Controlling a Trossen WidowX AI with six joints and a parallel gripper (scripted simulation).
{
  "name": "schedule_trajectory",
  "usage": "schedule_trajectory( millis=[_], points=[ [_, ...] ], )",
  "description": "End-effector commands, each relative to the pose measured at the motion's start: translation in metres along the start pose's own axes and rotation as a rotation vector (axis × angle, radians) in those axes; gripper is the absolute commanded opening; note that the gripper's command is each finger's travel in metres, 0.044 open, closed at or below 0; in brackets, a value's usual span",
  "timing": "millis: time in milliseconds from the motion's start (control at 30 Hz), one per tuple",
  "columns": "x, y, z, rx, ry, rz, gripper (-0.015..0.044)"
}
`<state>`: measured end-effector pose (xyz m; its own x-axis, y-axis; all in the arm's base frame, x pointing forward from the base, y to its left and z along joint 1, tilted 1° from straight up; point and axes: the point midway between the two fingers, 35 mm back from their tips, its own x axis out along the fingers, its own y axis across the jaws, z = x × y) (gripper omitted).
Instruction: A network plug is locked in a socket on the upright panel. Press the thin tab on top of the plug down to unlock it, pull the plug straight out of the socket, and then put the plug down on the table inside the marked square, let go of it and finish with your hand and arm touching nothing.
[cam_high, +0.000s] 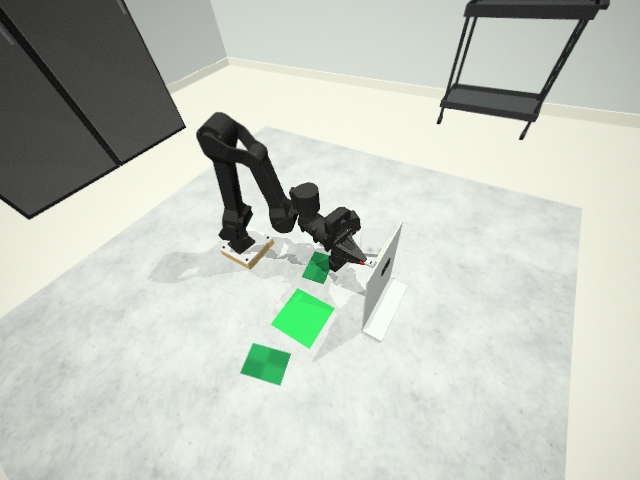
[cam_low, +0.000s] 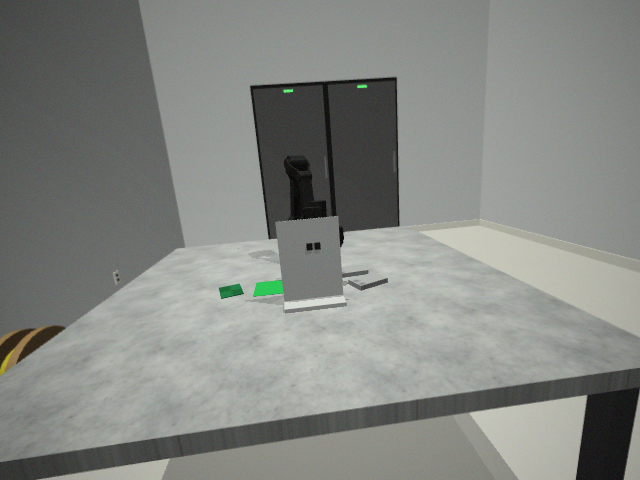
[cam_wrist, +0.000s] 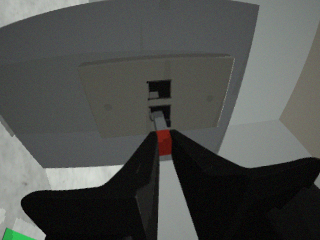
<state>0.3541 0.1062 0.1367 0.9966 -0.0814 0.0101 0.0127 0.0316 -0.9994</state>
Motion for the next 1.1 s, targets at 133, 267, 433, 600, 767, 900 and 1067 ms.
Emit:
schedule_trajectory(
  millis=[133,267,433,600,767,900,1067],
  points=[
    [-0.007,0.002,-0.002,-0.008,0.003,0.006,0.0000],
    [-0.010,0.002,-0.002,-0.008,0.003,0.006,0.0000],
    [-0.014,0.002,-0.002,-0.008,0.003,0.006,0.0000],
    [-0.017,0.002,-0.002,-0.008,0.003,0.007,0.0000],
    [-0.021,0.002,-0.002,-0.008,0.003,0.007,0.0000],
    [-0.024,0.002,-0.002,-0.008,0.003,0.007,0.0000],
    [-0.027,0.002,-0.003,-0.008,0.004,0.007,0.0000]
  ],
)
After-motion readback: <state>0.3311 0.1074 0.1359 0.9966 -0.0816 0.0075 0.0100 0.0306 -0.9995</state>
